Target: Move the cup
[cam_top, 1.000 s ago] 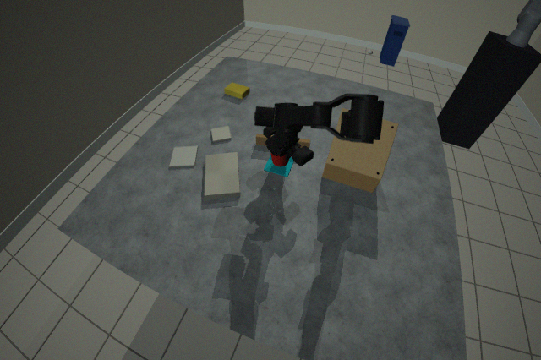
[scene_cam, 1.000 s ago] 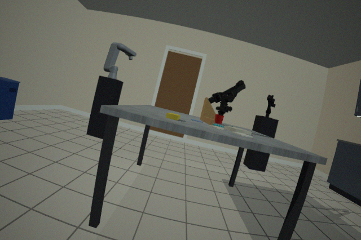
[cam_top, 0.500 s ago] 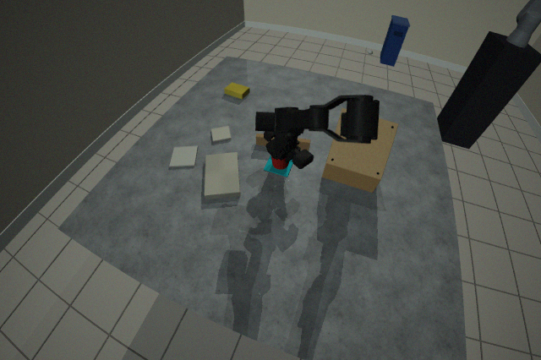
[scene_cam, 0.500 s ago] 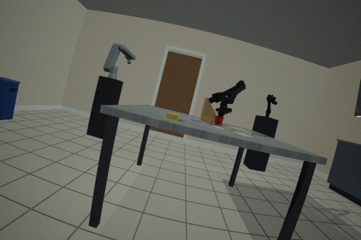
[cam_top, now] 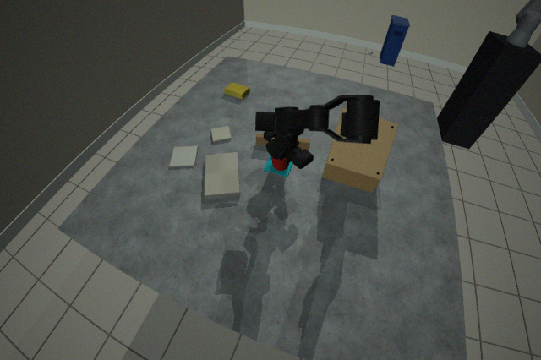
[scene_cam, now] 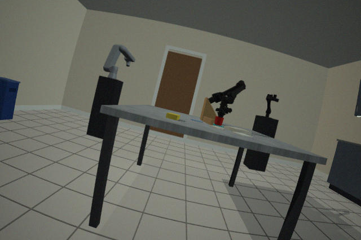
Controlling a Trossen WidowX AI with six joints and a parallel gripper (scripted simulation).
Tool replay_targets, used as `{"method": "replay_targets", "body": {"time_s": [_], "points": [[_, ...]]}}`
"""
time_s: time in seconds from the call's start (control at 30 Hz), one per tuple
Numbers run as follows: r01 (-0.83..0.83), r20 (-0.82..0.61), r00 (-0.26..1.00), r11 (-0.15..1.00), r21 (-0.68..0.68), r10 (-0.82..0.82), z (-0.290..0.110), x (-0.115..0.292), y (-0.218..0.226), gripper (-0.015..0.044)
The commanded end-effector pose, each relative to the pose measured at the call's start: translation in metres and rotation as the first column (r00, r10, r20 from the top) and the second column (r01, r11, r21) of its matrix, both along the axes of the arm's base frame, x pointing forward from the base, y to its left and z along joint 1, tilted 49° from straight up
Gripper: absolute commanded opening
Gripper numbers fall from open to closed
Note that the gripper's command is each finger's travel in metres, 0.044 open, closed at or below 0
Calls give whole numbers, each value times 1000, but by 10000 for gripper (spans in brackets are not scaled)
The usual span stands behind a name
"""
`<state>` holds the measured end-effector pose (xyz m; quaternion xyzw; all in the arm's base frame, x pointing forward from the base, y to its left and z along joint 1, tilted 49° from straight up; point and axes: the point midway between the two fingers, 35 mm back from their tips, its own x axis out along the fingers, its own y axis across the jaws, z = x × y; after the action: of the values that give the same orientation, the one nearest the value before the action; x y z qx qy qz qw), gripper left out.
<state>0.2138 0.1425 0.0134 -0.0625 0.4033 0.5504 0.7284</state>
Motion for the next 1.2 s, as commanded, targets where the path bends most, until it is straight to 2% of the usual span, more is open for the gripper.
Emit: {"method": "replay_targets", "body": {"time_s": [0.0,1.17], "points": [[-2,2,1000,1000,0,2,0,0,0,128],[0,0,1000,1000,-8,0,17,0,-24,128]]}}
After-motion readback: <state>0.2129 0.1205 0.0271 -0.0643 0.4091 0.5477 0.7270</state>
